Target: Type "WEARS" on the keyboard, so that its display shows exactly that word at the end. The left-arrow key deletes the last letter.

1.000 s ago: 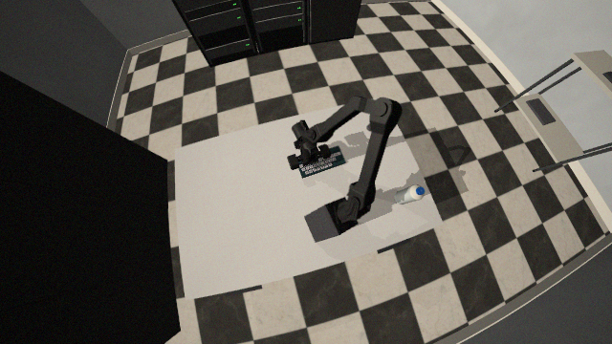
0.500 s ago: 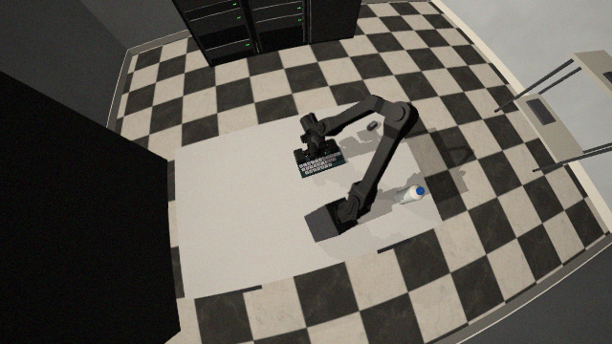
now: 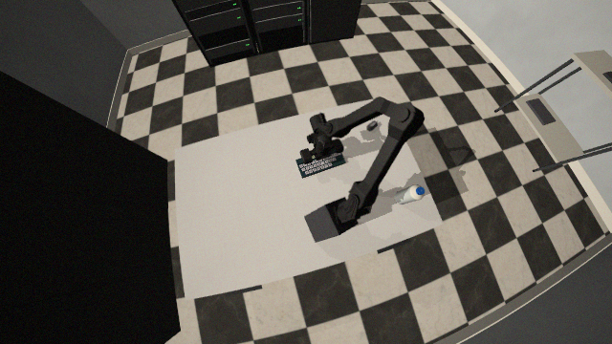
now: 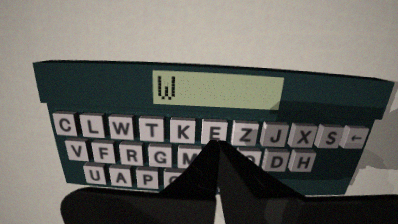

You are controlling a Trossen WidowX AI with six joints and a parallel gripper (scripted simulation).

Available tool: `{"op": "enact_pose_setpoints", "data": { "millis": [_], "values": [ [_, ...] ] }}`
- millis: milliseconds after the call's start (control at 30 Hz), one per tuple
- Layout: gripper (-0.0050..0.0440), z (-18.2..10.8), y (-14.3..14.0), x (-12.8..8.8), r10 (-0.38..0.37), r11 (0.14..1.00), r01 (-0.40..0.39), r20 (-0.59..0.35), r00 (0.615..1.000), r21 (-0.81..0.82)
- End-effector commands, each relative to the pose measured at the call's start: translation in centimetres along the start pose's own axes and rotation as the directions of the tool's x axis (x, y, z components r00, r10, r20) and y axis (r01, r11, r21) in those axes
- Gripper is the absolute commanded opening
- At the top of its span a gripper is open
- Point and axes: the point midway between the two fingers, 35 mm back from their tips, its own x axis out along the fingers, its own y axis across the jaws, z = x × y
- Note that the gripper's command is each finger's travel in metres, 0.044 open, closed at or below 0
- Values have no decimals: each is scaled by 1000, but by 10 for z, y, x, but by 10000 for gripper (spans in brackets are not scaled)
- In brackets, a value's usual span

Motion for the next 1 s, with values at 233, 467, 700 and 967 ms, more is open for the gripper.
{"op": "enact_pose_setpoints", "data": {
  "millis": [233, 467, 700, 967],
  "values": [
    [-50, -1, 0, 12, 3, 1000, -3, 0, 1000, -4],
    [-50, 0, 0, 20, 3, 1000, -3, 1, 1000, -3],
    [-50, 1, 0, 19, 2, 1000, -2, 4, 1000, -1],
    [-50, 4, -2, 17, -1, 1000, 0, 15, 1000, 6]
  ]
}}
